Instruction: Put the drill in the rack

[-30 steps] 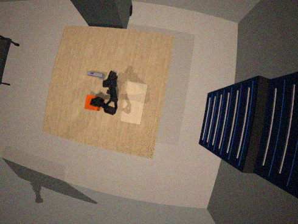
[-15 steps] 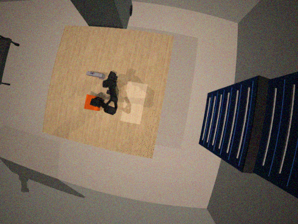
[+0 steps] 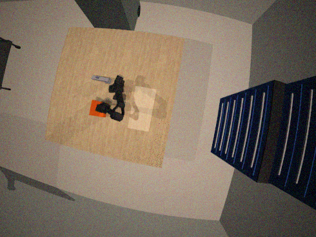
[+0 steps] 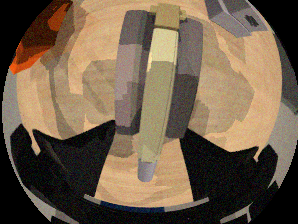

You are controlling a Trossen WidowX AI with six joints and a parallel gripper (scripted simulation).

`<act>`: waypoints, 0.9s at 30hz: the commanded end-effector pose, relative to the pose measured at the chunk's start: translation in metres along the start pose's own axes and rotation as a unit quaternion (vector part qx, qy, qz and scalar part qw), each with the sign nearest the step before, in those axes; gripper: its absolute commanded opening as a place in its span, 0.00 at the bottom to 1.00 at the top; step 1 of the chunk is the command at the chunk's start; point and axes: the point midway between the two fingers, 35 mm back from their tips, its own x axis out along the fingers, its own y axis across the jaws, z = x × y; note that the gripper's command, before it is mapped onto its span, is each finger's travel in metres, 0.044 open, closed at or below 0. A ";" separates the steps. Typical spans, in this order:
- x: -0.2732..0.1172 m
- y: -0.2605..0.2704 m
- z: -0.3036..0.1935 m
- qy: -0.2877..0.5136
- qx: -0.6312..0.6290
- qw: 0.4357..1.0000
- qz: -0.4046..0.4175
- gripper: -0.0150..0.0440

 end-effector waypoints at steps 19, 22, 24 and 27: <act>-0.070 0.000 0.000 -0.010 -0.004 1.000 0.003 1.00; -0.080 -0.001 -0.001 -0.010 -0.004 1.000 0.003 1.00; -0.073 0.000 0.000 -0.009 -0.005 1.000 0.001 1.00; -0.082 -0.008 0.005 -0.025 0.014 0.999 -0.026 1.00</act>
